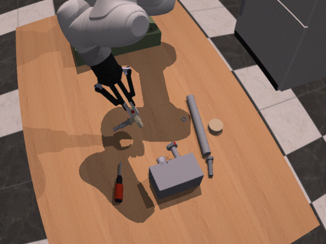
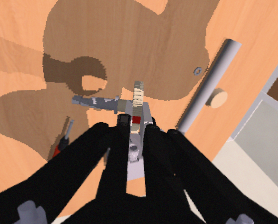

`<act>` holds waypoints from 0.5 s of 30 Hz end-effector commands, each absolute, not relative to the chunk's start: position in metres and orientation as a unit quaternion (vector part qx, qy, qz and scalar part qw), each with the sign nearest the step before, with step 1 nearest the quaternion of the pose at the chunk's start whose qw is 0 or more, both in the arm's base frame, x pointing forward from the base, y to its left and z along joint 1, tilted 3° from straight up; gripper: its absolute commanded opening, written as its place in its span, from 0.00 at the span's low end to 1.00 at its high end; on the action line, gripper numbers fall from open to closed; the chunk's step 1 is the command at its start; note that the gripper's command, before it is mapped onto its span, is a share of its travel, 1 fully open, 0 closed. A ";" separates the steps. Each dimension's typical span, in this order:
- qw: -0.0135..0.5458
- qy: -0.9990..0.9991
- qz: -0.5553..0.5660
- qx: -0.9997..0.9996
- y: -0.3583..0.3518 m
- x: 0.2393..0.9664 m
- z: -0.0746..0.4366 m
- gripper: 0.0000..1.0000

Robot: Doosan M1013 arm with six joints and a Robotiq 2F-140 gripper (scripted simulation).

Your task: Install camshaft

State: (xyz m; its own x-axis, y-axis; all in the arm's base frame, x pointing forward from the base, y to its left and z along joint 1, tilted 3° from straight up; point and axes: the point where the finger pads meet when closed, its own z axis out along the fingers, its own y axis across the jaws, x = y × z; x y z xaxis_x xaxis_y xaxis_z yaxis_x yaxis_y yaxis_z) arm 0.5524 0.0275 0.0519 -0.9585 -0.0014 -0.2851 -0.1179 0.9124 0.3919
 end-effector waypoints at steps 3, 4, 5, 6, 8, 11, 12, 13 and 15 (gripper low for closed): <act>0.141 0.968 0.207 -0.031 0.028 0.552 0.052 0.05; 0.141 0.968 0.207 -0.031 0.028 0.552 0.052 0.05; 0.141 0.968 0.207 -0.031 0.028 0.552 0.052 0.05; 0.141 0.968 0.207 -0.031 0.028 0.552 0.052 0.05; 0.141 0.968 0.207 -0.031 0.028 0.552 0.052 0.05; 0.141 0.968 0.207 -0.031 0.028 0.552 0.052 0.05; 0.141 0.968 0.207 -0.031 0.028 0.552 0.052 0.05; 0.141 0.968 0.207 -0.031 0.028 0.552 0.052 0.05; 0.139 0.968 0.205 -0.037 0.028 0.553 0.052 0.05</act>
